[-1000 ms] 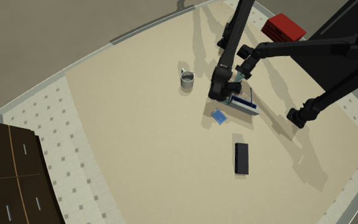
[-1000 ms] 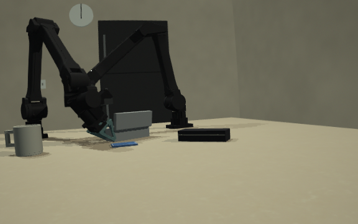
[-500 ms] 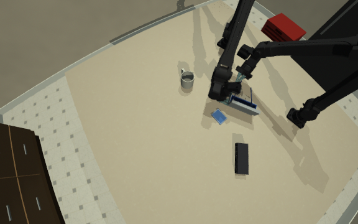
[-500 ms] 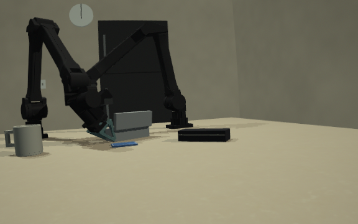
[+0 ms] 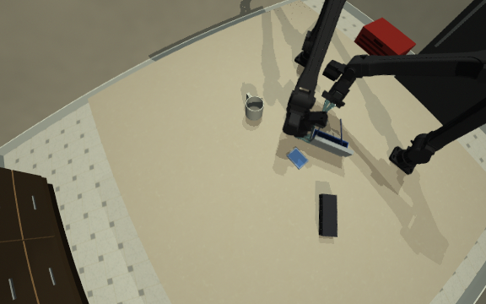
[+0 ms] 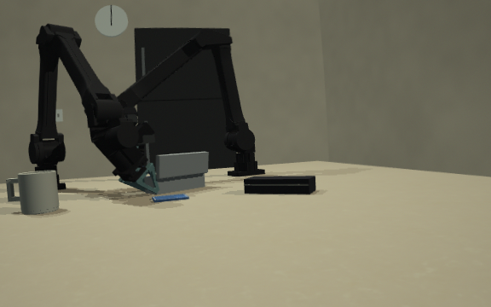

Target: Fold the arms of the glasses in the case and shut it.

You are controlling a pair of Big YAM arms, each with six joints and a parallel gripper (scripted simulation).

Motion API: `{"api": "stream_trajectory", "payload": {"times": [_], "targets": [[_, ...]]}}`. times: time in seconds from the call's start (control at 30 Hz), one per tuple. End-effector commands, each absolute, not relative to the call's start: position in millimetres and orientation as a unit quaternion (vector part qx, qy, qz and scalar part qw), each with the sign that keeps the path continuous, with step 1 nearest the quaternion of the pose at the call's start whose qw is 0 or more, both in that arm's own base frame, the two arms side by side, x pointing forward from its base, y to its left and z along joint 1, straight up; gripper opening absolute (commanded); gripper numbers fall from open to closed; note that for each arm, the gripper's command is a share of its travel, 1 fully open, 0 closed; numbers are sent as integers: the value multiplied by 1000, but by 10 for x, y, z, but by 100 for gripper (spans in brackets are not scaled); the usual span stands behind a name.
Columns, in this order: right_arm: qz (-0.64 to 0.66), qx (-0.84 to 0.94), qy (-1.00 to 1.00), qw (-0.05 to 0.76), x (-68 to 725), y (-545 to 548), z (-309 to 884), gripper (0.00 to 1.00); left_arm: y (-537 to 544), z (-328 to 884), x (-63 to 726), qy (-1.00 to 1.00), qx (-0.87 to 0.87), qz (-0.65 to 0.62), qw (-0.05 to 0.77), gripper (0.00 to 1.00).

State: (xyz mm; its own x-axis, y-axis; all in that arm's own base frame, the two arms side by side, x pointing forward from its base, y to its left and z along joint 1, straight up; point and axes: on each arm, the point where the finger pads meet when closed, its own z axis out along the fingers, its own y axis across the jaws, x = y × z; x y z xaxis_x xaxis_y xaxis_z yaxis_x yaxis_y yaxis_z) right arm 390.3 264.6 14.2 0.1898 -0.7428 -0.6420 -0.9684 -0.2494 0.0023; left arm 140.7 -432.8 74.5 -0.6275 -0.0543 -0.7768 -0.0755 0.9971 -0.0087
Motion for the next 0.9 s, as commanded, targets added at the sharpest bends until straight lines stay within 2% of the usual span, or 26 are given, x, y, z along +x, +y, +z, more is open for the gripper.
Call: {"api": "stream_trajectory", "payload": {"times": [0.0,0.87], "targets": [[263,-744,572,225,4003,2637,294,57,-4488,987,1469,903,-70,-14,423,0],[263,-744,572,225,4003,2637,294,57,-4176,843,1421,927,-105,17,360,0]]}}
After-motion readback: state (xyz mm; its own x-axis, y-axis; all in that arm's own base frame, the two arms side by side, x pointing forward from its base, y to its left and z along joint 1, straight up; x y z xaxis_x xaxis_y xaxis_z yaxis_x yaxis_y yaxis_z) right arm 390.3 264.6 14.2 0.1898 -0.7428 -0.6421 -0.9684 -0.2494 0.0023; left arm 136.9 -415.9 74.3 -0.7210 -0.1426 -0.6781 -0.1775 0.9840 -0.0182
